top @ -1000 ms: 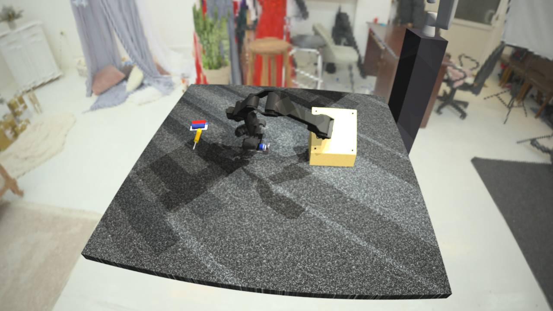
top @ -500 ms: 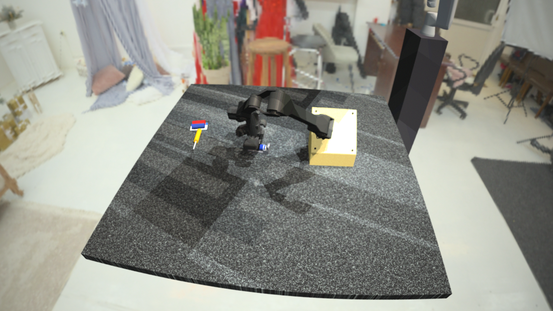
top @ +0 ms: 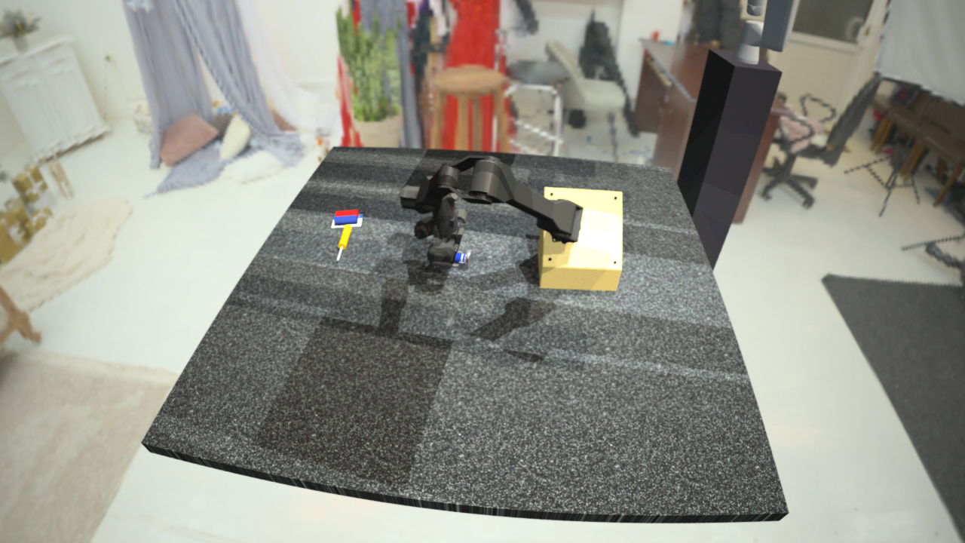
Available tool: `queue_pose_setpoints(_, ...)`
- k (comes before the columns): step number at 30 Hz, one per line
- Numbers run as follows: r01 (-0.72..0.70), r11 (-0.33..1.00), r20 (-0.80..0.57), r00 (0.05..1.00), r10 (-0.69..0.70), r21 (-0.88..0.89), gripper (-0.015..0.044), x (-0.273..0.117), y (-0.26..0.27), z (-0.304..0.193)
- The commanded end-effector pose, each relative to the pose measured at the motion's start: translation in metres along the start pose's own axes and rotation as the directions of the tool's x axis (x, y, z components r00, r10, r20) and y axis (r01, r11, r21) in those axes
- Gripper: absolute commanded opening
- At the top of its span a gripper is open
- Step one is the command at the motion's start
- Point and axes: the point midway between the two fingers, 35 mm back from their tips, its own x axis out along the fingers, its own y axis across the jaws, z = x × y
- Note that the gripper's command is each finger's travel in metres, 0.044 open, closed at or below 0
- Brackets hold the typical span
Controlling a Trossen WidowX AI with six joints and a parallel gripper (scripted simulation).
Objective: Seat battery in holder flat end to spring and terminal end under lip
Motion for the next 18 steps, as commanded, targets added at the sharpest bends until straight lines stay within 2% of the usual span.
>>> queue_pose_setpoints(1,0.001,1.0,0.002,1.0,-0.001,0.002,0.0087,0.0005,0.001,-0.004)
queue_pose_setpoints(18,0.0,1.0,0.014,1.0,0.0,0.004,0.0087,0.0009,0.0012,-0.0075)
